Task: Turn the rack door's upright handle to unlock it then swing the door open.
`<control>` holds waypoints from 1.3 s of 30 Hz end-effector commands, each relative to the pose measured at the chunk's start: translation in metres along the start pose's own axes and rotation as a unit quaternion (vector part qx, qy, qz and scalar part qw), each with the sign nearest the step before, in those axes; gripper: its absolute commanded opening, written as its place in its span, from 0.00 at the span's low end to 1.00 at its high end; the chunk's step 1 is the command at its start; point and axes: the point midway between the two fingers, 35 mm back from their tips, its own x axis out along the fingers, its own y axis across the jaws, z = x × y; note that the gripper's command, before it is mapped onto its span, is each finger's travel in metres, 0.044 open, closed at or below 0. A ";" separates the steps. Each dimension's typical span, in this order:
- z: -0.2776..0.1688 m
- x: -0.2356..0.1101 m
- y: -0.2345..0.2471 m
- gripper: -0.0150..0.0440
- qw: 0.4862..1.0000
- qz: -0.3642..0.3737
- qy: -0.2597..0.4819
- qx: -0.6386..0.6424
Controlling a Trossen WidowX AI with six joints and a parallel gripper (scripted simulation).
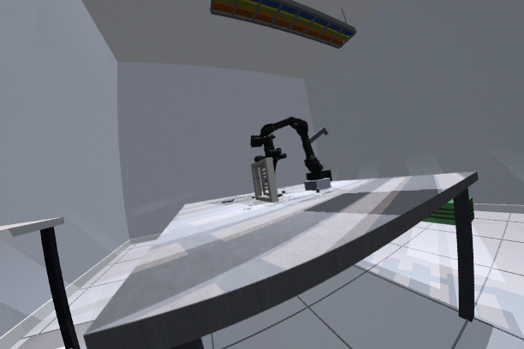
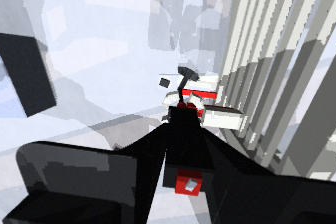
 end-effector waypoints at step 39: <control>0.047 0.000 0.066 0.27 0.940 0.001 -0.003 0.341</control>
